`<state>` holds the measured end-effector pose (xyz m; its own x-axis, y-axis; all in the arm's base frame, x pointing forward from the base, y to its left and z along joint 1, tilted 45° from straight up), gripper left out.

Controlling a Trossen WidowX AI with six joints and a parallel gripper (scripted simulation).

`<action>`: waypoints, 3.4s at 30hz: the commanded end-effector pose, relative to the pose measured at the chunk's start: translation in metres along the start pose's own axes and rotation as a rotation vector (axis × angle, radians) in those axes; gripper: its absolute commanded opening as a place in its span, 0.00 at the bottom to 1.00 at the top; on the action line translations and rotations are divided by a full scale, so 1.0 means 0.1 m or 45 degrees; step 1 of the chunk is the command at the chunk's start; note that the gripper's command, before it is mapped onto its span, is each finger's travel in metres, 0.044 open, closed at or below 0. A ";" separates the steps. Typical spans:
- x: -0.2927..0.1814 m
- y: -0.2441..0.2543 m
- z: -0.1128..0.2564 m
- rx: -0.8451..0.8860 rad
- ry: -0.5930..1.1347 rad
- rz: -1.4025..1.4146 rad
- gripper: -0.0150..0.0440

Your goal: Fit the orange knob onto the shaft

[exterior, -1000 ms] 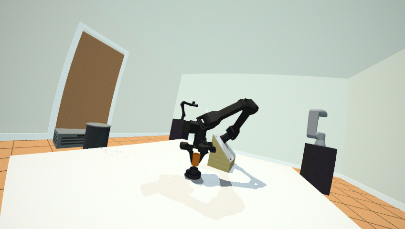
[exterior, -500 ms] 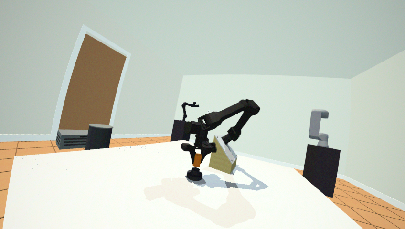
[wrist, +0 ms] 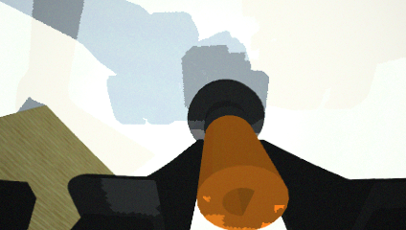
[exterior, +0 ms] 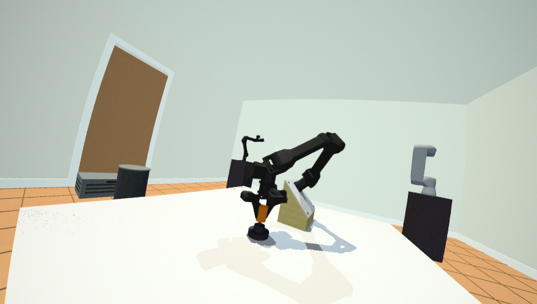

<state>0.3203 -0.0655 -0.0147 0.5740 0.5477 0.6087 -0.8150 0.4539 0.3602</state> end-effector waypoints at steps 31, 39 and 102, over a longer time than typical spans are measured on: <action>0.00 -0.01 0.01 0.000 -0.004 0.273 0.25; 0.00 0.00 0.00 0.000 -0.004 0.273 0.25; 0.01 -0.01 0.00 0.000 -0.004 0.540 0.25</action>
<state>0.3206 -0.0656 -0.0149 0.1926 0.6849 0.7027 -0.9781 0.1916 0.0813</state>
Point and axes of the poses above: the point midway between the two fingers, 35 mm back from their tips, its own z axis back along the fingers, its own y axis across the jaws, x = y × z, the point moved 9 cm from there along z, back along the fingers, and after that the axes turned 1 degree about z, right-handed, at the moved point
